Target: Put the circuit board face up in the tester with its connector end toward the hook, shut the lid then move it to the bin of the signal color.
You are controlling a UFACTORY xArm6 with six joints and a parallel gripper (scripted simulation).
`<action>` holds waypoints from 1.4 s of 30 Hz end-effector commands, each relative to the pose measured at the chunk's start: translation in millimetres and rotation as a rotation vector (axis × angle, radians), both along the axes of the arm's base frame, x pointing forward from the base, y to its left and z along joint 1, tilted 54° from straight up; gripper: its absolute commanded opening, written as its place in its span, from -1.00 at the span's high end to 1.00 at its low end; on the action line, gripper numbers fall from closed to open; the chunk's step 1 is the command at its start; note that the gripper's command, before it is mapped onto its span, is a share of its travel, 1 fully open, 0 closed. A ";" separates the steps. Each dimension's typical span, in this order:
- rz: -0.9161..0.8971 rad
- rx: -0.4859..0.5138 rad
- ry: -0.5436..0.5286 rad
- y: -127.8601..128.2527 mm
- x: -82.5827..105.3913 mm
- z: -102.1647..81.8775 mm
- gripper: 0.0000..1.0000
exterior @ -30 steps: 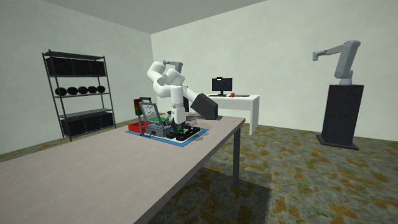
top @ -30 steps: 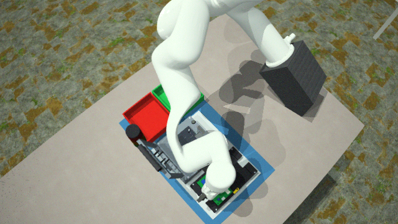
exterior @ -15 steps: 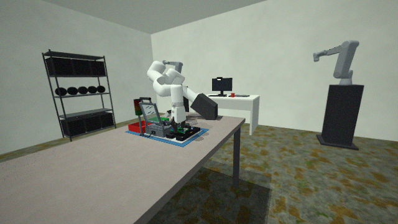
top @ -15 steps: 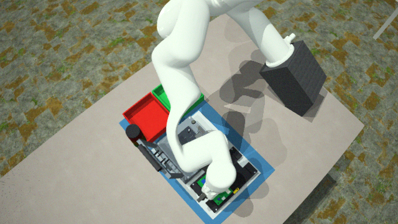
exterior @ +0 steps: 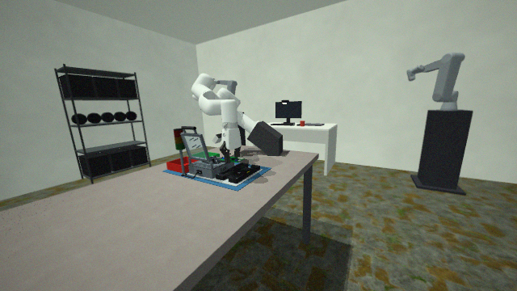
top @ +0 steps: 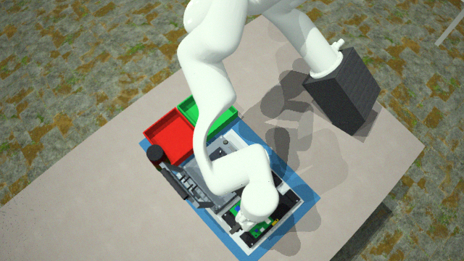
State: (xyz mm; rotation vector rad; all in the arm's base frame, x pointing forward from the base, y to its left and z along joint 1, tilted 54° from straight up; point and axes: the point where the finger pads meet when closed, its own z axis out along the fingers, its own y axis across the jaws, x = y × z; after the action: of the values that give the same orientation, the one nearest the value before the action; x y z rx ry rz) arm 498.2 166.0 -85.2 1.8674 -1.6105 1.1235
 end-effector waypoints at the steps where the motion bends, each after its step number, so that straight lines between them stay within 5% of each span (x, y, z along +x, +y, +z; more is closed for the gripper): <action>1: 0.003 0.003 -0.003 10.8 -2.3 7.9 -0.58; 30: 0.002 0.004 -0.004 12.7 -4.9 14.0 -0.58; 42: 0.002 0.004 -0.004 -9.9 -14.4 43.3 -0.58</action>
State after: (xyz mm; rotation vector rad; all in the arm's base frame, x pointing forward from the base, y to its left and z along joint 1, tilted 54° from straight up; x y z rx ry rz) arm 486.2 161.1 -52.1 1.8664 -1.6121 1.1248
